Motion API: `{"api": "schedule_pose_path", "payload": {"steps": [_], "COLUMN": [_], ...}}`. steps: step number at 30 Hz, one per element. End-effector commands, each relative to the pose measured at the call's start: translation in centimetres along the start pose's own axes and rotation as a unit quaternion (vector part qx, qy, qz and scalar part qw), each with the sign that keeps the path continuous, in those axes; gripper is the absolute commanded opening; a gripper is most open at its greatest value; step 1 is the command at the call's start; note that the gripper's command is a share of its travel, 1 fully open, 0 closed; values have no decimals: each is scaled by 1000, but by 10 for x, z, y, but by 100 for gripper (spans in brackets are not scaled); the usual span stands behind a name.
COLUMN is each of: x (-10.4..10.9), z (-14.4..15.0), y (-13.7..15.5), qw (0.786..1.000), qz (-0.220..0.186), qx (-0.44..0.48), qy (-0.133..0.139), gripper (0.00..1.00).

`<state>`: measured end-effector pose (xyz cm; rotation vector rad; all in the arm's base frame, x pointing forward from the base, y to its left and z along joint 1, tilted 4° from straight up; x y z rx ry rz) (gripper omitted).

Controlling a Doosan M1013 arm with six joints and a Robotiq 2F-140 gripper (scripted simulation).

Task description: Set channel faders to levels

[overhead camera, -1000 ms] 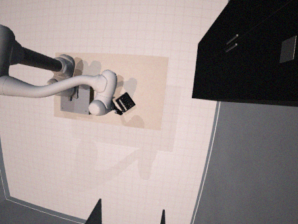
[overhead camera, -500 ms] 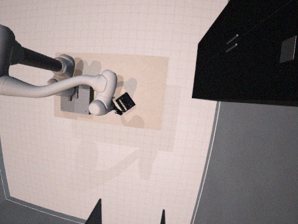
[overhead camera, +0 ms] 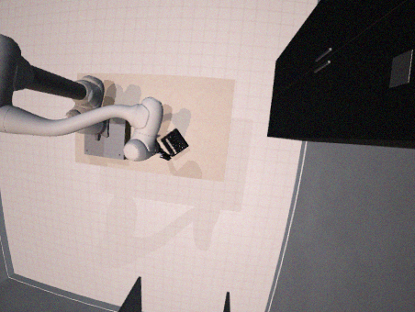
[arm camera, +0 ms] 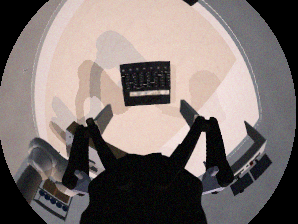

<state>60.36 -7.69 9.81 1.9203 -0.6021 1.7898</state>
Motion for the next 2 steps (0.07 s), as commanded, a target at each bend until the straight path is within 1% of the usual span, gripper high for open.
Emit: {"api": "schedule_pose_path", "payload": {"steps": [1,2], "x": [0,0], "z": [0,0], "y": [0,0], "qw": [1000,1000], "qz": [0,0], "qx": [0,0], "qy": [0,0], "gripper": [100,100]}}
Point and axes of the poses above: the point where the finger pads meet when closed, its own x axis back along the fingers, its own z axis across the jaws, y = z × x, the point moved 1 cm from there along x, back along the fingers, and after that the axes turned 11 degrees about x, right-handed, at the moved point
